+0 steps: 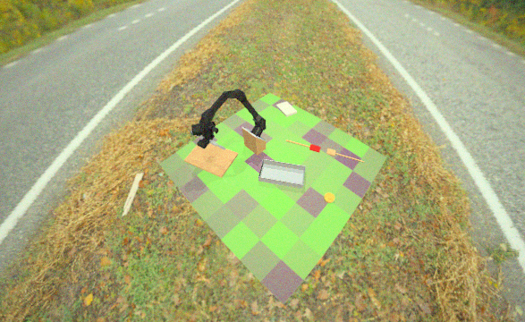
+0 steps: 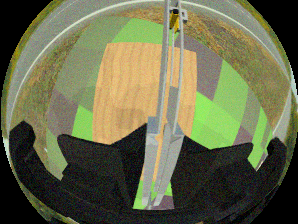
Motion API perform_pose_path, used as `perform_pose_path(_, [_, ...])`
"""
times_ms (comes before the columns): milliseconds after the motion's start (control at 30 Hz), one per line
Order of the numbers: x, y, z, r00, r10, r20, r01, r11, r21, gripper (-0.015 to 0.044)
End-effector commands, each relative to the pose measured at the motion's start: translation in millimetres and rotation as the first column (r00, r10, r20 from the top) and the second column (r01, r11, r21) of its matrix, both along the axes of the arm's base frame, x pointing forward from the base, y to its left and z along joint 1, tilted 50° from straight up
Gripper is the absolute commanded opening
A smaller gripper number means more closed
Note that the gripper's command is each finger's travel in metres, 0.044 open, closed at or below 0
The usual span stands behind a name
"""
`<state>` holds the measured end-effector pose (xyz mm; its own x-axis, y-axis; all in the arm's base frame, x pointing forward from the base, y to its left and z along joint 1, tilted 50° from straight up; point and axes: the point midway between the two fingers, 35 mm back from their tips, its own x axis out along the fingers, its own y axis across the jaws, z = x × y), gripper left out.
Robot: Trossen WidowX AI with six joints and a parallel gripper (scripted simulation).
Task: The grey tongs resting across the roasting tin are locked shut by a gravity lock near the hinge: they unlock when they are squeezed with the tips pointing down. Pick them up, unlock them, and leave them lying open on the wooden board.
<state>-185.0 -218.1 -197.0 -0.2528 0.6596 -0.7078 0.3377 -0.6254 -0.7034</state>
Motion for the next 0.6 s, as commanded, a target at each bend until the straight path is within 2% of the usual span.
perform_pose_path(0, [-0.3,-8.2,1.7,0.996,0.075,-0.054,-0.077,0.996,-0.038,-0.015])
perform_pose_path(567, [9.5,-13.4,2.7,0.898,0.32,-0.302,-0.364,0.926,-0.102,-0.015])
